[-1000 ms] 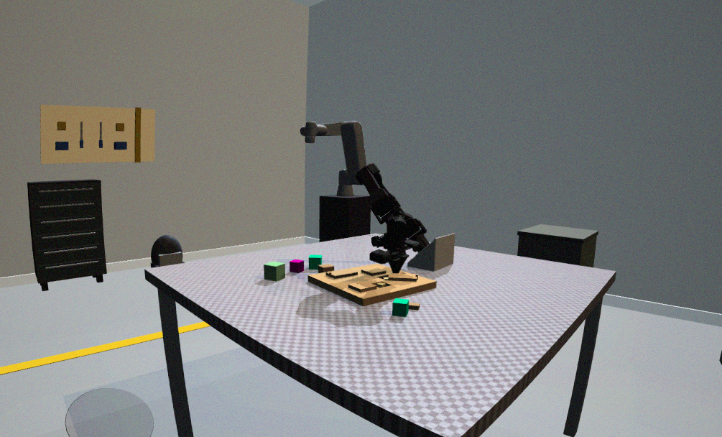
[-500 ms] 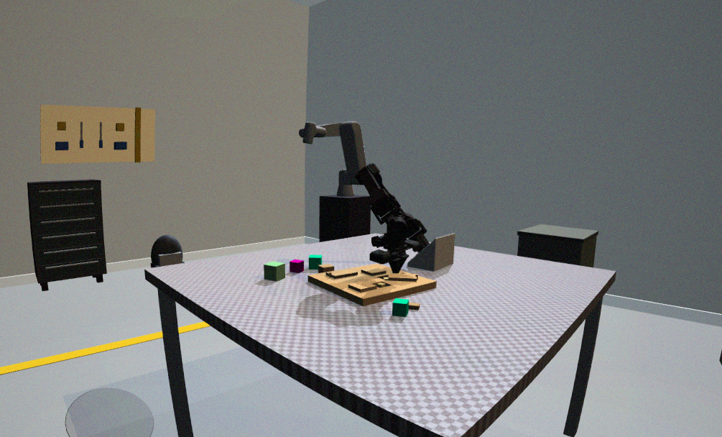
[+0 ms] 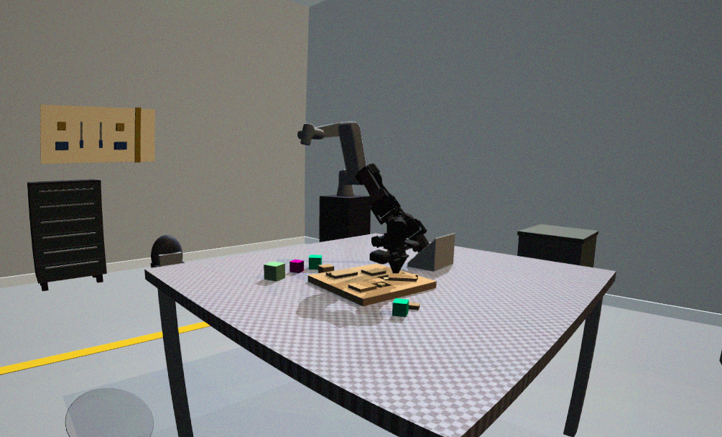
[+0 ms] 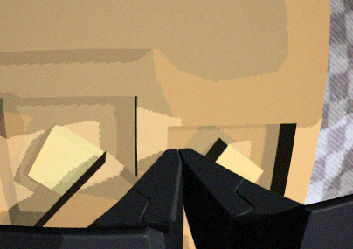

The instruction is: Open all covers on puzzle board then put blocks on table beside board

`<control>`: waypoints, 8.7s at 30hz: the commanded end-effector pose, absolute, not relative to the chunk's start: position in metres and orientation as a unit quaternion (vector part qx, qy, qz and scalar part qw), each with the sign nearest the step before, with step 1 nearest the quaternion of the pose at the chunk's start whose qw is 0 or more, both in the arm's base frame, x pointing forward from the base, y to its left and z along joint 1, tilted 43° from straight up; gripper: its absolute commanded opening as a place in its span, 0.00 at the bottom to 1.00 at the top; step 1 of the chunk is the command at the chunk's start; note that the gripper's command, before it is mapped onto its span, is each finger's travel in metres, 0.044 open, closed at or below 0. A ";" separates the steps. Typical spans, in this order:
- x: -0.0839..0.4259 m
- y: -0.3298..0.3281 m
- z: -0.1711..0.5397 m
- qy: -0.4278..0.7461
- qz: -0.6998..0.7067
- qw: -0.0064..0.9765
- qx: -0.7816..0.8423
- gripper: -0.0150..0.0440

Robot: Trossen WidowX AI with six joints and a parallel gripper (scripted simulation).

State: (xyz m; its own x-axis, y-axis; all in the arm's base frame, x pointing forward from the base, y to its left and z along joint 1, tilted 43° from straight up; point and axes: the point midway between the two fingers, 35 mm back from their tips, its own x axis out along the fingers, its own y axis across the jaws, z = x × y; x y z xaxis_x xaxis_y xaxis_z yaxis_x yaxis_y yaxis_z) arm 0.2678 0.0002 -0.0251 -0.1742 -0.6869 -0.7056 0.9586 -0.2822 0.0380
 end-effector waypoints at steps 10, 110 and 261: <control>0.268 0.000 -0.025 0.214 -0.735 0.559 0.317 0.25; 0.337 0.010 0.031 0.337 -0.642 0.644 0.244 0.25; 0.331 -0.101 0.066 0.623 -0.368 0.675 -0.141 0.25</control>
State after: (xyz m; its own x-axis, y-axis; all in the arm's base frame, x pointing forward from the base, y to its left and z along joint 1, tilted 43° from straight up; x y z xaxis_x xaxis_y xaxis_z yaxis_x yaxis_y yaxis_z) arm 0.3295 -0.1047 0.0692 -0.0492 -0.6740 -0.7371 0.3176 0.6891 -0.6513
